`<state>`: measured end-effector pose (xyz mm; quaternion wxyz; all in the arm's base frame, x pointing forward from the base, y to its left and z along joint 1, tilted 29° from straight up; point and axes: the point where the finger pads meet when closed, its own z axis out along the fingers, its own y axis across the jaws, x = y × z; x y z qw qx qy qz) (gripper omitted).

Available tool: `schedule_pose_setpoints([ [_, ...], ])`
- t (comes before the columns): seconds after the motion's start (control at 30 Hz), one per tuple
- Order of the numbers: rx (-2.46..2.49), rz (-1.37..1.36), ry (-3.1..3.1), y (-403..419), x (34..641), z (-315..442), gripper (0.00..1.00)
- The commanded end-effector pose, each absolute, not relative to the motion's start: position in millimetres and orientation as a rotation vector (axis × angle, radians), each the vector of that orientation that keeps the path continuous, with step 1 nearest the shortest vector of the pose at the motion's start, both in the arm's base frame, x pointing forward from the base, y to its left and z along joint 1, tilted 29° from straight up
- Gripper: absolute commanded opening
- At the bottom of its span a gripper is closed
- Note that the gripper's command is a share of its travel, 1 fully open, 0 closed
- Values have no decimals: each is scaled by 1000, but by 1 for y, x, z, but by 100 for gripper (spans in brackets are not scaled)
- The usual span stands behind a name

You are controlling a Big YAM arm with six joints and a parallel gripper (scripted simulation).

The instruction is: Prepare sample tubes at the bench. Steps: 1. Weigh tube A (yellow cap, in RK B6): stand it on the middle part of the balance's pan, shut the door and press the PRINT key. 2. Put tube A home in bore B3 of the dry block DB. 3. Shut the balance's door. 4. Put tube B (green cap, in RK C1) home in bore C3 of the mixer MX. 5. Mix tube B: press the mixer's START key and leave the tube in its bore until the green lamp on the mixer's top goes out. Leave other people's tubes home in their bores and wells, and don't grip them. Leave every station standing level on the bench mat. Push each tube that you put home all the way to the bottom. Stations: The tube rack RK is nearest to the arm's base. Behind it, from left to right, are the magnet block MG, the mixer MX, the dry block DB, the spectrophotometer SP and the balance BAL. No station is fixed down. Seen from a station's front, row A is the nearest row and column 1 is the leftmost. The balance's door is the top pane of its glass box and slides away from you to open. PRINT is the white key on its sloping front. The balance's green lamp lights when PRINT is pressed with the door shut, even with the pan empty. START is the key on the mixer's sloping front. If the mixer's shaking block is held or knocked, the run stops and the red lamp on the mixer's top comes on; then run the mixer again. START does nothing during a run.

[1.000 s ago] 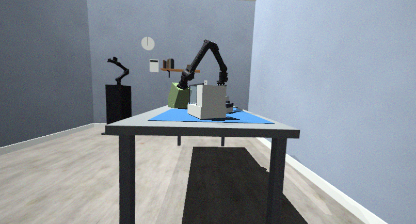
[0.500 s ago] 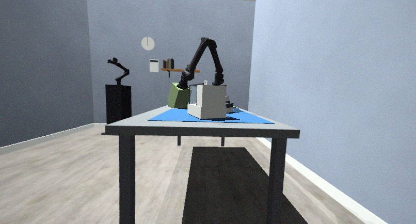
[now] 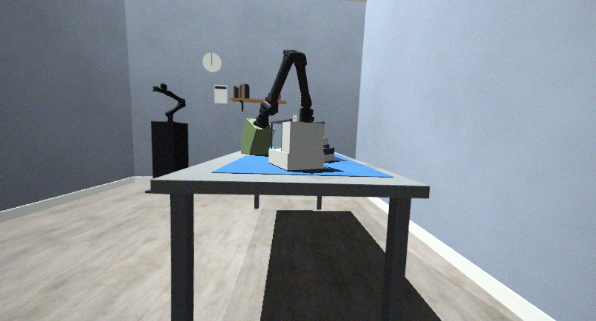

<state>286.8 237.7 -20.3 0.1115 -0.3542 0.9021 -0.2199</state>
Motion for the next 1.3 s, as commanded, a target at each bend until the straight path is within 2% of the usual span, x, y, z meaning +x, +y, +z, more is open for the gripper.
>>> schedule_pose_setpoints([
  [0.0,-959,-607,2646,220,285,-21,0],
  [1.27,-998,-613,2638,225,283,-24,0],
])
